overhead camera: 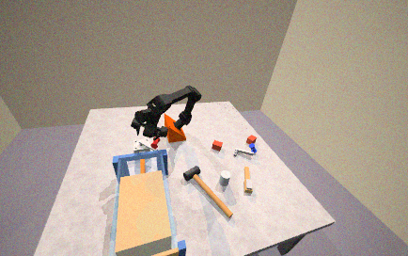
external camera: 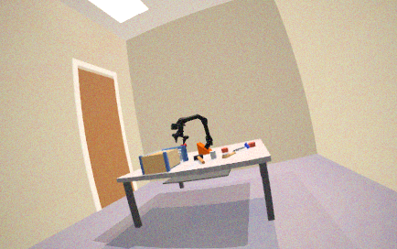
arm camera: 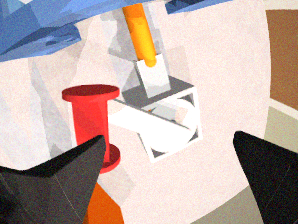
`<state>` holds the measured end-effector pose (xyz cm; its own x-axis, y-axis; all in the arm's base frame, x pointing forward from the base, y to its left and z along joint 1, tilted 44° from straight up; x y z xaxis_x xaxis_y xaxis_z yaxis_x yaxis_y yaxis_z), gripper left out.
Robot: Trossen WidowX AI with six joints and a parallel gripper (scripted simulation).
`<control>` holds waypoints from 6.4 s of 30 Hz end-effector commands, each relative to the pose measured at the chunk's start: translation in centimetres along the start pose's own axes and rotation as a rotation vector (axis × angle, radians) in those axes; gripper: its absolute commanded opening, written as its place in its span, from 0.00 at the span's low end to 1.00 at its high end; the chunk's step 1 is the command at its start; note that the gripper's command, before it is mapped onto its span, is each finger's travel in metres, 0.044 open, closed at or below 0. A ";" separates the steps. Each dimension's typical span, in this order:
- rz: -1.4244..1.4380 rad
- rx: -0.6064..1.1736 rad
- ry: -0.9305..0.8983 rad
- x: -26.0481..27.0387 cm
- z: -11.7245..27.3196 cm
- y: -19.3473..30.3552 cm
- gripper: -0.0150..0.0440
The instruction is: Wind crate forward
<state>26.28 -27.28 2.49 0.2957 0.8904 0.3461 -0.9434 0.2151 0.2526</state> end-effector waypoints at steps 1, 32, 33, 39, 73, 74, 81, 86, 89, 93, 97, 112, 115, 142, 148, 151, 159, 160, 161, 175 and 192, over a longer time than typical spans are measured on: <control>0.652 -0.120 -0.322 -4.3 -2.5 0.8 1.00; 1.119 -0.209 -0.305 -3.1 -2.5 2.8 1.00; 1.118 -0.208 -0.304 -3.0 -3.0 2.7 1.00; 1.120 -0.210 -0.305 -2.0 -5.6 2.7 1.00; 1.125 -0.209 -0.300 -0.9 -8.5 2.6 0.47; 1.125 -0.209 -0.300 -0.9 -8.5 2.6 0.45; 1.125 -0.209 -0.300 -0.9 -8.5 2.6 0.38; 1.125 -0.209 -0.300 -0.9 -8.5 2.6 0.25; 1.125 -0.209 -0.300 -0.9 -8.5 2.6 0.25; 1.123 -0.221 -0.314 -1.1 -8.5 2.7 0.25; 1.120 -0.240 -0.335 -1.5 -8.5 2.8 0.25; 1.113 -0.273 -0.370 -2.2 -8.4 2.9 0.25; 1.113 -0.273 -0.370 -2.2 -8.4 2.9 0.25; 1.032 -0.264 -0.376 -2.0 -9.5 2.6 0.25; 1.074 -0.270 -0.375 -1.8 -9.8 2.7 0.25; 1.075 -0.270 -0.375 -1.7 -9.8 2.7 0.25; 1.031 -0.264 -0.376 -1.7 -10.0 2.7 0.25; 1.031 -0.264 -0.376 -1.7 -10.1 2.7 0.25; 1.031 -0.264 -0.376 -1.7 -10.1 2.7 0.25; 0.986 -0.257 -0.378 -1.8 -10.1 2.6 0.25; 1.063 -0.268 -0.375 -1.7 -10.1 2.8 0.25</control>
<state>21.63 -24.46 -6.29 -0.6652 0.5233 0.5326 -0.7460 -0.4358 -0.5036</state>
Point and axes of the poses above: the point midway between the two fingers, 35 mm back from their tips, its own z axis back along the fingers, its own x axis across the jaws, y = z × x, the point moved 7 cm from there along z, back along the fingers, and after that the axes turned 6 degrees about -z, right-handed, at the moved point
